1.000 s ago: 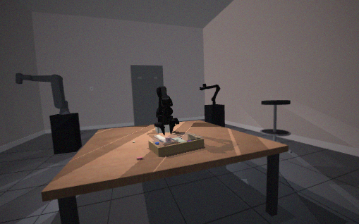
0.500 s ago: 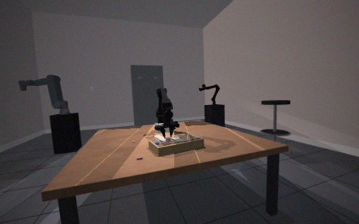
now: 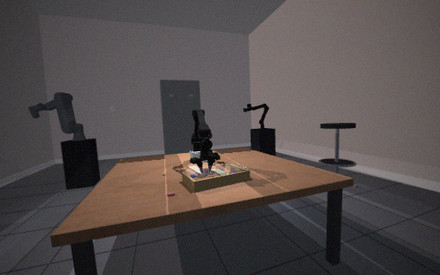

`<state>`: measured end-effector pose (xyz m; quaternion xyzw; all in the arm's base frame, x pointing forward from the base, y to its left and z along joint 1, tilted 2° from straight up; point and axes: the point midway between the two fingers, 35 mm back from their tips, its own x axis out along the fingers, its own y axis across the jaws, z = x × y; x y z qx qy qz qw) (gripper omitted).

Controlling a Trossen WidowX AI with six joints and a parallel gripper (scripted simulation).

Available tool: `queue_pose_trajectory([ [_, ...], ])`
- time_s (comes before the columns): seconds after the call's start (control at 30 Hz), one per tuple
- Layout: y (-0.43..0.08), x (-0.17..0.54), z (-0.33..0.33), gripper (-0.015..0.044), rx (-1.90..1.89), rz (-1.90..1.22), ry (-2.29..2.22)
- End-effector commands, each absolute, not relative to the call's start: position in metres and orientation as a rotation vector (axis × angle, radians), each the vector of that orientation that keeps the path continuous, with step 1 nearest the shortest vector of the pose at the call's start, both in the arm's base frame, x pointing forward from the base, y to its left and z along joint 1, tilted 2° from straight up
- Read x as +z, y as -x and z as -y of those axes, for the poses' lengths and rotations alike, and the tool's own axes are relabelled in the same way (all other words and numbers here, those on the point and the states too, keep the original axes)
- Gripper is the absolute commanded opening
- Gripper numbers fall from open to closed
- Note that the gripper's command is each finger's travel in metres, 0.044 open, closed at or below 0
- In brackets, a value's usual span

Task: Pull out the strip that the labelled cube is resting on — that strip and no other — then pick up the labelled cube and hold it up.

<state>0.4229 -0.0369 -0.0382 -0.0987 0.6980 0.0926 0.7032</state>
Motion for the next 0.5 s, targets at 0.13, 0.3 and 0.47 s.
queue_pose_trajectory([
  [0.13, -0.4226, -0.0388, 0.0368, 0.0165, 0.206, -1.554, 0.219],
  [0.3, -0.4226, -0.0388, 0.0368, 0.0131, 0.206, -1.554, 0.219],
  [0.47, -0.4226, -0.0388, 0.0368, 0.0059, 0.206, -1.554, 0.219],
])
